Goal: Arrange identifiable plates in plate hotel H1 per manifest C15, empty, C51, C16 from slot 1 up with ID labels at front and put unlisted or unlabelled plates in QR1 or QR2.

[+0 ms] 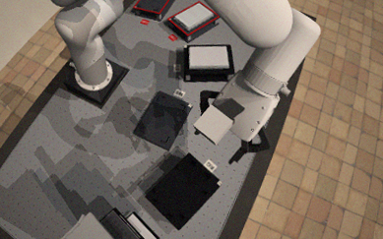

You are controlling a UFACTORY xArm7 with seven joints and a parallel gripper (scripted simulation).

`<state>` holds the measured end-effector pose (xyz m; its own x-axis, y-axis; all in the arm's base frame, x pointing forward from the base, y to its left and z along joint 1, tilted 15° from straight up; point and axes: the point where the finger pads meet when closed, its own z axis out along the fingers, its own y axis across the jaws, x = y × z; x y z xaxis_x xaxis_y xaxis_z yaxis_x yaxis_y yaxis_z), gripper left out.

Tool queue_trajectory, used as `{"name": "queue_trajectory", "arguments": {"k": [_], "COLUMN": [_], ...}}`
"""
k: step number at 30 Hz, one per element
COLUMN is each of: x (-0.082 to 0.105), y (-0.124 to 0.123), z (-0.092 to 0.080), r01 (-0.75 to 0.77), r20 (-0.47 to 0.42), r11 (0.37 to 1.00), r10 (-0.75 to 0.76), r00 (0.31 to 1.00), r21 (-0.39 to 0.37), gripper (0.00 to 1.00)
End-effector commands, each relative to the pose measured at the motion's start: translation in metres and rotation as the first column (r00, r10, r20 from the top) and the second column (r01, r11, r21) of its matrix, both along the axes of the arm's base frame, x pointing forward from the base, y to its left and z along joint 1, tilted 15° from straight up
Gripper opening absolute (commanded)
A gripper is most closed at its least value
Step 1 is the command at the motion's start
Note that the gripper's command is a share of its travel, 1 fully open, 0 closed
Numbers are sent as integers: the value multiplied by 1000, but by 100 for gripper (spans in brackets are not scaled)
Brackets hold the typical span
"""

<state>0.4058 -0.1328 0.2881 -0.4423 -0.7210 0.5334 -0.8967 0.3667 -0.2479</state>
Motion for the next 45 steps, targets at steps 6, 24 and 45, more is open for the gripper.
{"name": "queue_trajectory", "arguments": {"k": [6, 24, 45], "x": [1, 1, 0], "y": [1, 1, 1], "z": [1, 1, 1], "r01": [33, 72, 82], "r20": [-50, -127, -187], "r11": [991, 927, 780], "r10": [-39, -127, -249], "r00": [998, 984, 950], "r21": [-132, -367, -621], "gripper": [100, 100, 100]}}
